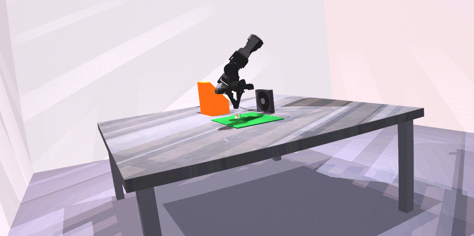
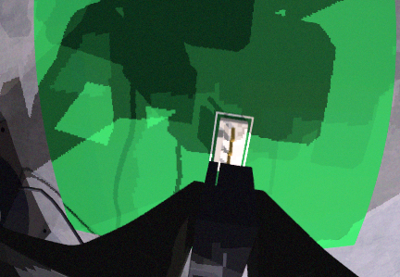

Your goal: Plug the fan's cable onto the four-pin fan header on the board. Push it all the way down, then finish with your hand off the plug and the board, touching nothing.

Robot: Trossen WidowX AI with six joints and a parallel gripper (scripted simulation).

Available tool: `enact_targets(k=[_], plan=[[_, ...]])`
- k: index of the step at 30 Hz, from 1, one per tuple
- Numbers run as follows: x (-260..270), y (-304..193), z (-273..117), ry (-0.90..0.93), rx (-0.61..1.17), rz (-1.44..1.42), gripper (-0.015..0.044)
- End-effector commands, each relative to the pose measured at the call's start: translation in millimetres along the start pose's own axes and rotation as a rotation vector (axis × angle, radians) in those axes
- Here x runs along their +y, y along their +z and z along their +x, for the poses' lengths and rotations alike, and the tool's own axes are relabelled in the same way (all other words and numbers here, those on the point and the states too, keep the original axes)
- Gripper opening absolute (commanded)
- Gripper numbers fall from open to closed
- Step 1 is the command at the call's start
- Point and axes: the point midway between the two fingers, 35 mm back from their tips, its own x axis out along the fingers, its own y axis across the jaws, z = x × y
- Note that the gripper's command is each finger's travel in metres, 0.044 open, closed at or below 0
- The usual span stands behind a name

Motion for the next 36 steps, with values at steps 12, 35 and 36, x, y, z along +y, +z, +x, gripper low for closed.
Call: enact_targets(k=[12,35,36], plan=[[-0.8,4.3,-1.1,-0.005,0.003,0.007,0.0000],[0.6,4.9,21.1,-0.004,0.003,0.008,0.0000],[0.6,4.9,21.1,-0.004,0.003,0.008,0.0000]])
